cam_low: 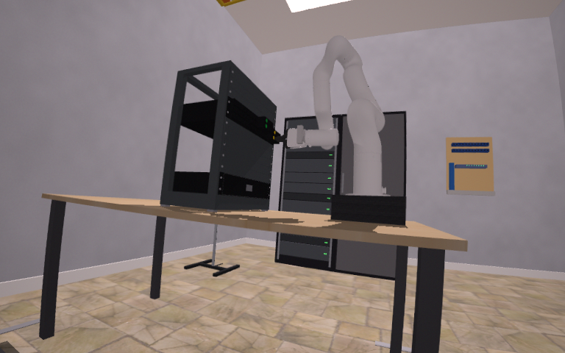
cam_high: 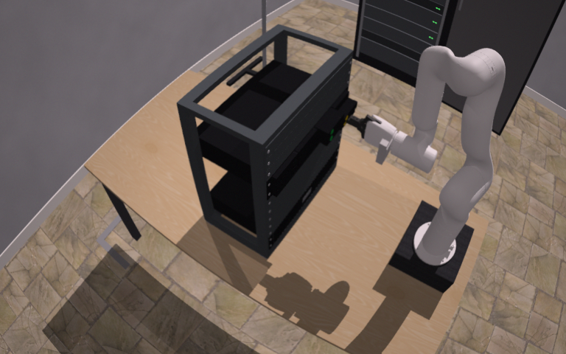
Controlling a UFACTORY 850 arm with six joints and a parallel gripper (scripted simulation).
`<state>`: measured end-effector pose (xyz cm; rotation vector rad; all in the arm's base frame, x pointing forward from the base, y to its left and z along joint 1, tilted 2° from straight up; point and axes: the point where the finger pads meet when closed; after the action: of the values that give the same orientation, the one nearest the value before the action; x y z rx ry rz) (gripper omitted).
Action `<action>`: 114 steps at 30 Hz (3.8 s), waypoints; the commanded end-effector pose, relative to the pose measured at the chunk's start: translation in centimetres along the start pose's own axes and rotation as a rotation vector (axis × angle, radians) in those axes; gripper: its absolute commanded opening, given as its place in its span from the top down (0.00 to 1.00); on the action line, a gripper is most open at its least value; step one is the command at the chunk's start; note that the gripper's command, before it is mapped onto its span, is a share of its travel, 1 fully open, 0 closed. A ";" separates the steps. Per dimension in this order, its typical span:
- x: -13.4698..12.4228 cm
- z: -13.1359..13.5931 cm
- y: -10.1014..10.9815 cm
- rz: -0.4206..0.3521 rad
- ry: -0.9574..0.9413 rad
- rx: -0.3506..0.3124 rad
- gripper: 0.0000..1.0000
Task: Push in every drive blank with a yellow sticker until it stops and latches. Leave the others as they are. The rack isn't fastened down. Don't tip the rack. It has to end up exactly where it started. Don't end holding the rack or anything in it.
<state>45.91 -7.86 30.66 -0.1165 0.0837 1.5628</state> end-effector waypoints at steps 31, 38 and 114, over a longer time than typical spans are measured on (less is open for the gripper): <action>0.0 0.1 -2.0 0.000 0.000 -0.002 1.00; 0.0 0.1 -2.1 0.000 0.000 -0.002 1.00; 0.0 0.1 0.1 0.000 0.000 -0.002 1.00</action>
<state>47.67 -7.86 30.73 -0.1170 0.0835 1.5627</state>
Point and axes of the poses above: the point where the finger pads meet when closed, its own y axis back along the fingers, its own z axis across the jaws, x = y × z, and after that the axes turned 6 degrees about y, right-handed
